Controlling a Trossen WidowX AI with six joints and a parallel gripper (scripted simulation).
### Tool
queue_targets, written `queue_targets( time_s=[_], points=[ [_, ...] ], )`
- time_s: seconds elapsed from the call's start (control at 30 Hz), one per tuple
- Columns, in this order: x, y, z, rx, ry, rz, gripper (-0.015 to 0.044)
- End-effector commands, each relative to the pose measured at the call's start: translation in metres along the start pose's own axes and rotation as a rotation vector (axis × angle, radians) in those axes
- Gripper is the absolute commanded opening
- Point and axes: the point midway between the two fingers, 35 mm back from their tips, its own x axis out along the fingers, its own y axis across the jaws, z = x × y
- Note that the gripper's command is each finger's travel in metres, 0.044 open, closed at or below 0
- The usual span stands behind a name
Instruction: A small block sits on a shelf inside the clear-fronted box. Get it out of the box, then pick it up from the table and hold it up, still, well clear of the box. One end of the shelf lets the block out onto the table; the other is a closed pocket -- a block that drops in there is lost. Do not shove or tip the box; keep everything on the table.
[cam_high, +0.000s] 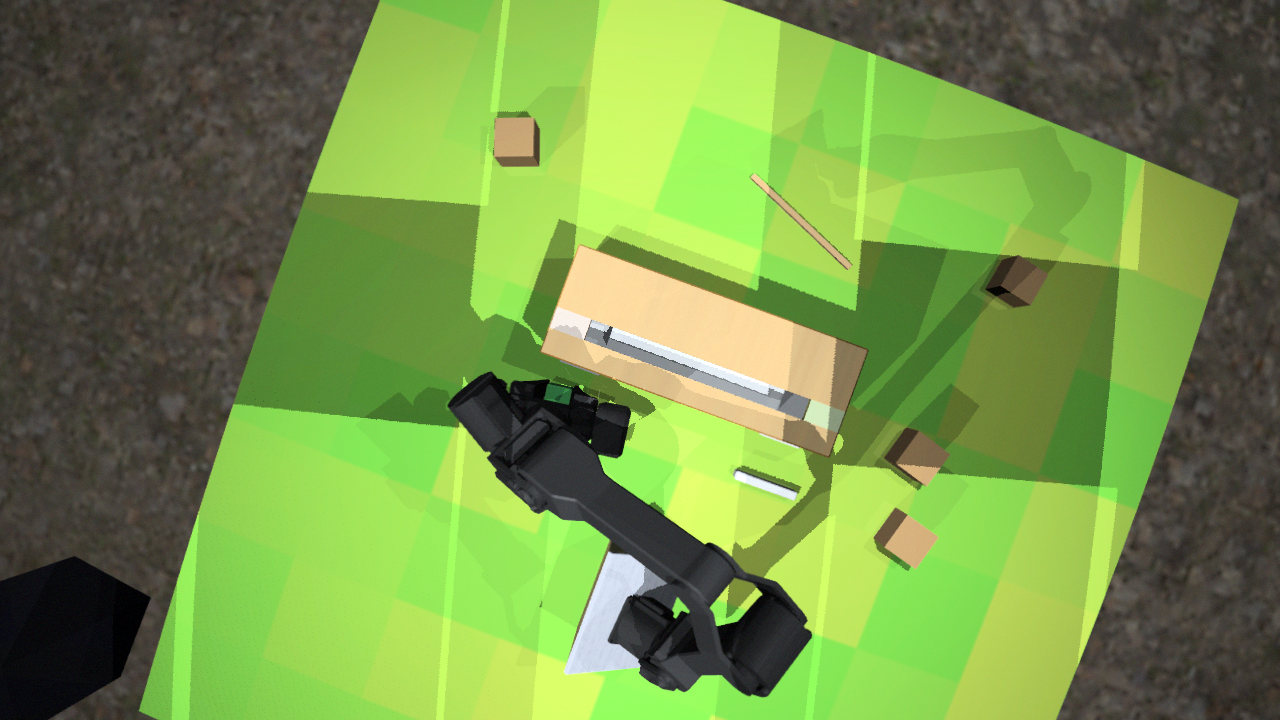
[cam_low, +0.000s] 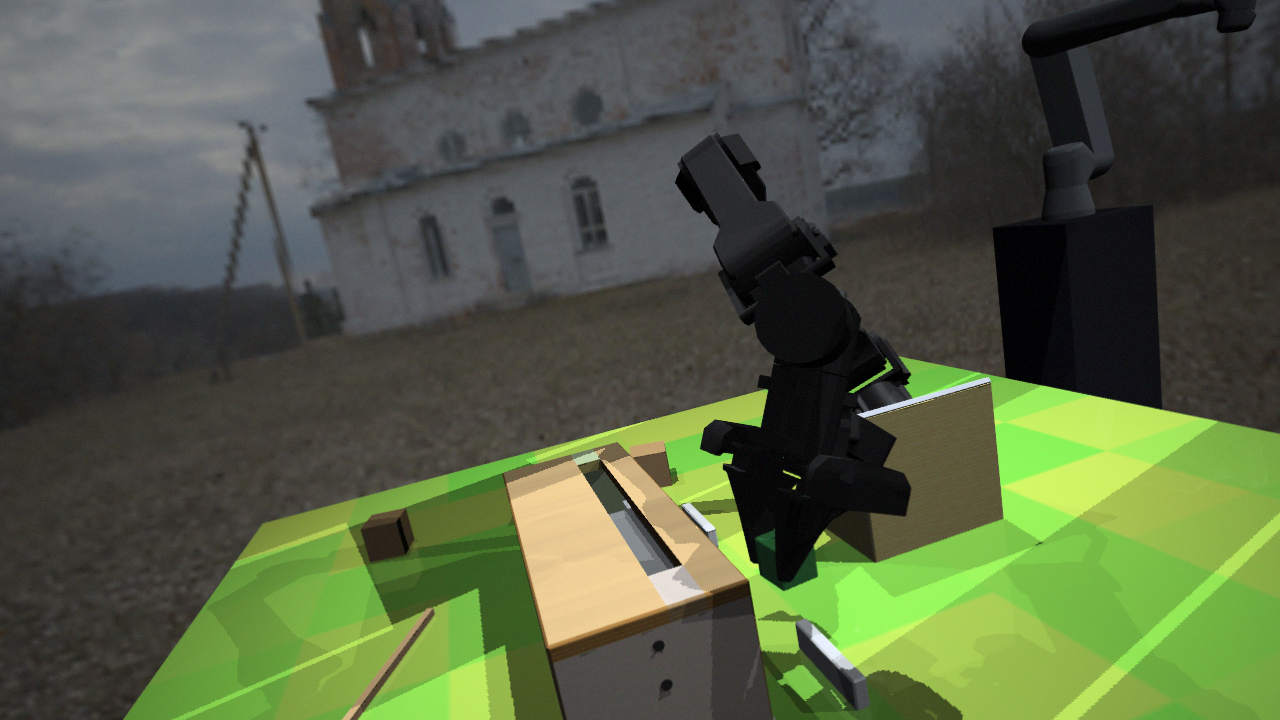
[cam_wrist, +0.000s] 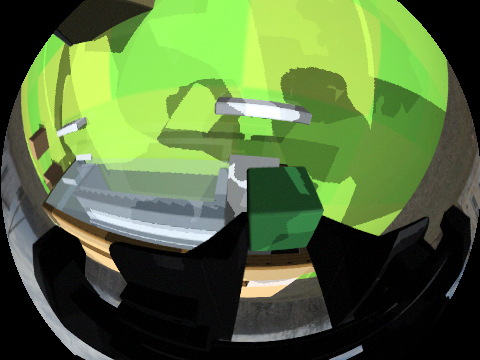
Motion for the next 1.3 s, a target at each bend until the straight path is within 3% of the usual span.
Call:
queue_targets(
  time_s=[0.0, 0.67, 1.27],
  points=[
    [-0.013, 0.008, 0.0, -0.062, 0.005, -0.027, 0.0],
    [-0.07, 0.049, -0.001, -0.356, 0.067, -0.16, 0.0],
    [-0.072, 0.05, 0.0, -0.365, 0.07, -0.164, 0.0]
  ],
)
